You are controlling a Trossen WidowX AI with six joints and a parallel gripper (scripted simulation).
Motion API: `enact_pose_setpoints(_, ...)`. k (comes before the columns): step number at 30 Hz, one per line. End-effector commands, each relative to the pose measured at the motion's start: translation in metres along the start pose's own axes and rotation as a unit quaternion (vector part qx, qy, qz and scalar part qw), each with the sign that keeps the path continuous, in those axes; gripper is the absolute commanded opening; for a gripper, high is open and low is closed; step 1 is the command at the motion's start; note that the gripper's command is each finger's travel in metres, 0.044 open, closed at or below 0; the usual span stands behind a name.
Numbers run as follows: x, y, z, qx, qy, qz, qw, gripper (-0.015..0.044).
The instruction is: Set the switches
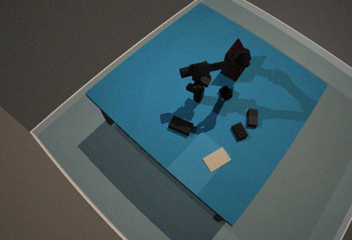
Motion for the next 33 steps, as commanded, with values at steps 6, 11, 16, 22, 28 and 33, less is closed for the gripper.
enact_pose_setpoints(6, 0.006, 0.001, 0.002, -0.008, 0.014, 0.001, 1.000, 0.0338)
enact_pose_setpoints(11, 0.009, 0.002, 0.002, -0.010, 0.020, 0.001, 1.000, 0.0338)
enact_pose_setpoints(16, 0.011, 0.003, 0.002, -0.011, 0.026, 0.001, 1.000, 0.0338)
enact_pose_setpoints(22, 0.015, 0.004, 0.002, -0.013, 0.033, 0.001, 0.999, 0.0338)
enact_pose_setpoints(28, 0.018, 0.004, 0.003, -0.015, 0.040, 0.001, 0.999, 0.0338)
enact_pose_setpoints(33, 0.020, 0.005, 0.003, -0.016, 0.046, 0.001, 0.999, 0.0338)
Point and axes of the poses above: the point midway between the two fingers, 35 mm back from their tips, its own z axis out along the fingers, its own y axis across the jaws, x = y × z, the point moved 9 cm from there along -z, back along the fingers, and after that the axes turned 14 degrees about -z, right-handed, at the moved point
